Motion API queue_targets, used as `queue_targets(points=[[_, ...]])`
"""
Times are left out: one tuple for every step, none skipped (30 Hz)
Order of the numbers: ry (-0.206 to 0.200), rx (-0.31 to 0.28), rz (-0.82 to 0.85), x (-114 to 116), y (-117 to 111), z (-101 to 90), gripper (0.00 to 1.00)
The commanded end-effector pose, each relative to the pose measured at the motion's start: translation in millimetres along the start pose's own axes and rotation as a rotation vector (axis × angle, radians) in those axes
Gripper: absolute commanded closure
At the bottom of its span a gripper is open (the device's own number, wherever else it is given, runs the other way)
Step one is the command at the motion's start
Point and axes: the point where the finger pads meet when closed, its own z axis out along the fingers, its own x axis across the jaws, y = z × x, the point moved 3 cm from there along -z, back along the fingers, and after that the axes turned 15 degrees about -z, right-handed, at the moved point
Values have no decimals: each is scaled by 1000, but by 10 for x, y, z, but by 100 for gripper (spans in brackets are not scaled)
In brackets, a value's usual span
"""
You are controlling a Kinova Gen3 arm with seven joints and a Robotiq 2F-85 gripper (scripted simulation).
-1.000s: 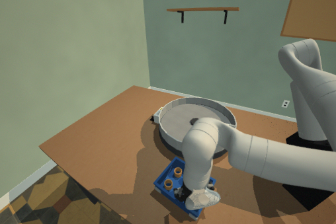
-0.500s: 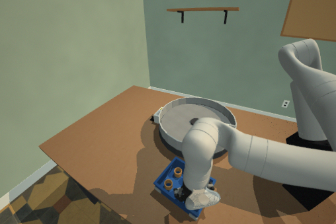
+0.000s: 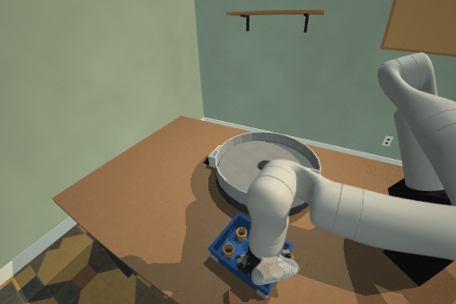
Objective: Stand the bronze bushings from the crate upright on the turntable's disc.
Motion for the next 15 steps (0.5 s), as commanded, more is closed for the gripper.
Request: queue_targets(points=[[8,-2,-4,26,-3,10,100],[8,-2,-4,26,-3,10,100],[8,-2,-4,26,-3,10,100],[8,-2,-4,26,-3,10,100],[8,-2,-4,26,-3,10,100],[8,-2,-4,26,-3,10,100],[8,-2,-4,26,-3,10,100],[8,-2,-4,26,-3,10,100],[8,-2,-4,25,-2,9,100],[7,-2,-4,24,-1,6,100],[7,-2,-3,22,1,2,100],[7,-2,-3,20,3,-5,100],[7,-3,-2,18,5,-15,100],[8,-3,0,14,9,-29,100],[8,-3,0,13,10,-45,100]])
